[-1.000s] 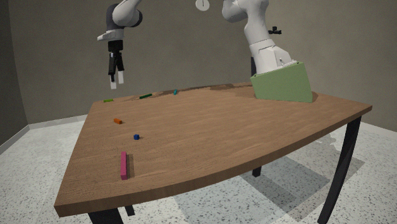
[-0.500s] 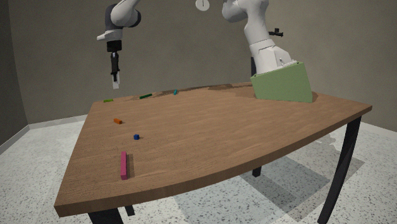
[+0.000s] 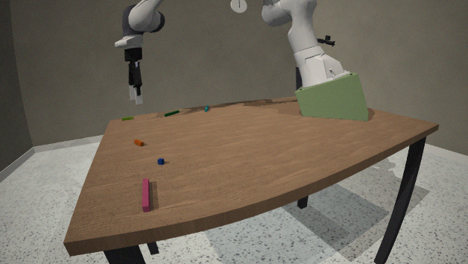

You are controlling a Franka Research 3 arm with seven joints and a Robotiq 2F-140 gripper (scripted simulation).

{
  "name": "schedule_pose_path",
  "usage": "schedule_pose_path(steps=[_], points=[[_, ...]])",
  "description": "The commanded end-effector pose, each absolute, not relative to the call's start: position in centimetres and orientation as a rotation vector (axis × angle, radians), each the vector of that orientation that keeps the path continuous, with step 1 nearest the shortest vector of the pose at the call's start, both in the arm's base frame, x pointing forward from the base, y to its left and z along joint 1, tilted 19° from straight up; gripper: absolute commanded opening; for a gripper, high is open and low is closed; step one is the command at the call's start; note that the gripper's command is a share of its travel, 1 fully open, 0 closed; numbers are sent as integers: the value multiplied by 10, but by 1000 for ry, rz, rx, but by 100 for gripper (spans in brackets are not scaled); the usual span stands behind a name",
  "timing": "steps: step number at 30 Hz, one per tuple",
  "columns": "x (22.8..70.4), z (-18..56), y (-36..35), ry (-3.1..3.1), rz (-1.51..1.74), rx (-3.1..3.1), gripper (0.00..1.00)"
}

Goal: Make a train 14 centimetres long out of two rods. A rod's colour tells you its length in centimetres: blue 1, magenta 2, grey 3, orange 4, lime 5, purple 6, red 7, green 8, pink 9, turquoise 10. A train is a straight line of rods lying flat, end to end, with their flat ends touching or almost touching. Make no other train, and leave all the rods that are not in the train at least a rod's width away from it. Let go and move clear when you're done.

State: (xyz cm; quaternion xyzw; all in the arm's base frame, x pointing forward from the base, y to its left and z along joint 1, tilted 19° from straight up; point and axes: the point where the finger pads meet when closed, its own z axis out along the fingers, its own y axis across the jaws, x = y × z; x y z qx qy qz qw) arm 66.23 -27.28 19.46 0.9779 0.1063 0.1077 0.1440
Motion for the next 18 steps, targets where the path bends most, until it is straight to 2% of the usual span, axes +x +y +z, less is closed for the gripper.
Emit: schedule_pose_path(steps=[1, 18], points=[[663, 195, -274, 544, 276, 2794, 100], [670, 196, -274, 901, 221, 2683, 100]])
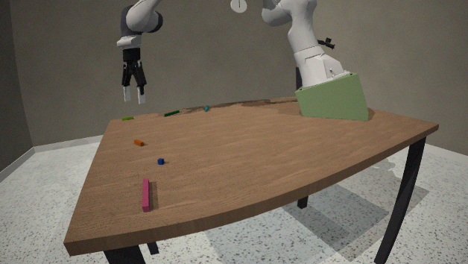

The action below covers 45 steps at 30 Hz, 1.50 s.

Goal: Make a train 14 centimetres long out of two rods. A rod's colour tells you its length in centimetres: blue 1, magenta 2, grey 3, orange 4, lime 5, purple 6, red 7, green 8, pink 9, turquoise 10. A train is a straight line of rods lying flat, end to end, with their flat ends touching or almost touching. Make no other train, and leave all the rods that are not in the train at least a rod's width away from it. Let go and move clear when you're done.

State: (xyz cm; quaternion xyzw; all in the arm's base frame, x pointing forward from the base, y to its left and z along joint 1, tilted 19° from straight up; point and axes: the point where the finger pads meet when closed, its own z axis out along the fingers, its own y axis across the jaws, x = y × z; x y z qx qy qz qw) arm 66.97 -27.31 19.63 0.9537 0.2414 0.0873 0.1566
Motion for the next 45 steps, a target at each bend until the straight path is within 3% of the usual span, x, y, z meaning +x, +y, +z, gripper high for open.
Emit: schedule_pose_path(steps=[1, 45], points=[[670, 196, -274, 922, 217, 2675, 100], [675, 197, -274, 1144, 180, 2579, 100]])
